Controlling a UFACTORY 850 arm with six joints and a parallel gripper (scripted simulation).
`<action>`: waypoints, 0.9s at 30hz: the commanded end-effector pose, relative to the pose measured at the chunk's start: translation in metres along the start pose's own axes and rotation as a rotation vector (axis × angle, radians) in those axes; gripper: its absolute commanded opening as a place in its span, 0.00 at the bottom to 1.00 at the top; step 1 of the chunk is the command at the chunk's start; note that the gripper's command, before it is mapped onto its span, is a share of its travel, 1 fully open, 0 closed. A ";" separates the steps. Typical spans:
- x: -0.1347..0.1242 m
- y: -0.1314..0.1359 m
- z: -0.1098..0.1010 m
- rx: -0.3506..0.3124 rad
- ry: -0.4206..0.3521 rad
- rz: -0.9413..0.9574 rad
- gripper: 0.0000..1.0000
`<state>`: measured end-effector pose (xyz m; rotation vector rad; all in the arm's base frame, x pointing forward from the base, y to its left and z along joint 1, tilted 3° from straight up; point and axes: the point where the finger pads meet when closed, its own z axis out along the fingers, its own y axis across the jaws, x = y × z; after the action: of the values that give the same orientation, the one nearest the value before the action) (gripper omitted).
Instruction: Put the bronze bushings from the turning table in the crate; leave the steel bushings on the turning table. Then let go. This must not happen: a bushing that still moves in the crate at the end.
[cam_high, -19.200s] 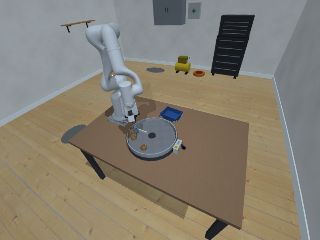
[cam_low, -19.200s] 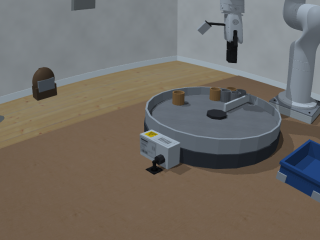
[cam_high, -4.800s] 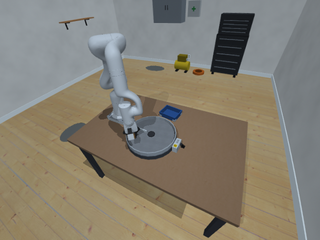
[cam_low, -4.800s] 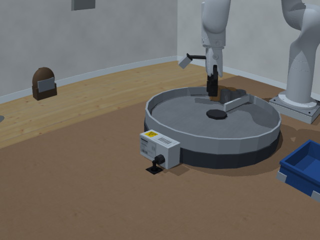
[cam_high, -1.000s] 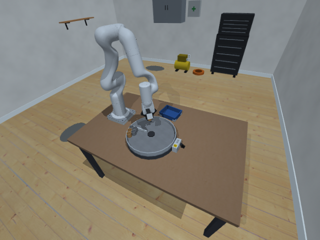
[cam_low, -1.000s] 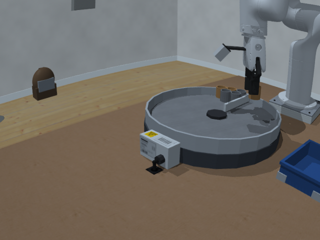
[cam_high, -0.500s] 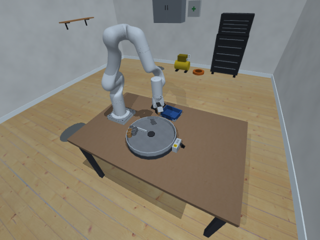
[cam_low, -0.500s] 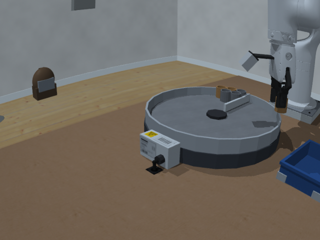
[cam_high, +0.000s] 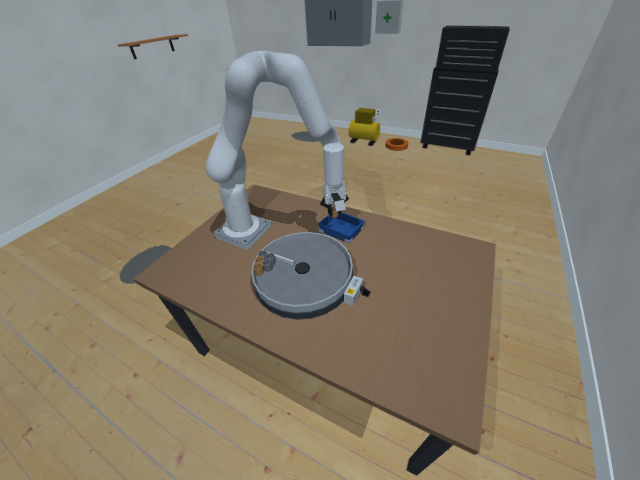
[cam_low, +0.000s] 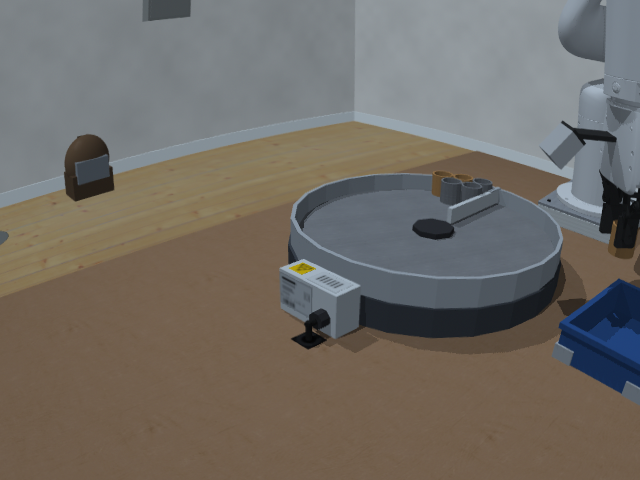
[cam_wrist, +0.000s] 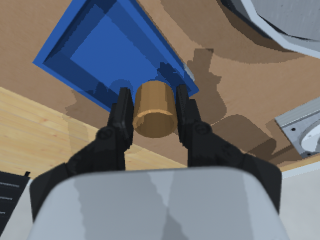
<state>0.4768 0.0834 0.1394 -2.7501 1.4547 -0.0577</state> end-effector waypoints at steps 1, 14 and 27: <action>-0.013 -0.029 0.001 -0.007 0.009 0.002 0.00; -0.022 -0.047 0.001 -0.007 0.009 0.002 0.00; -0.022 -0.047 0.001 -0.007 0.009 0.002 0.00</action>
<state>0.5019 0.1278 0.1392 -2.7580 1.4637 -0.0625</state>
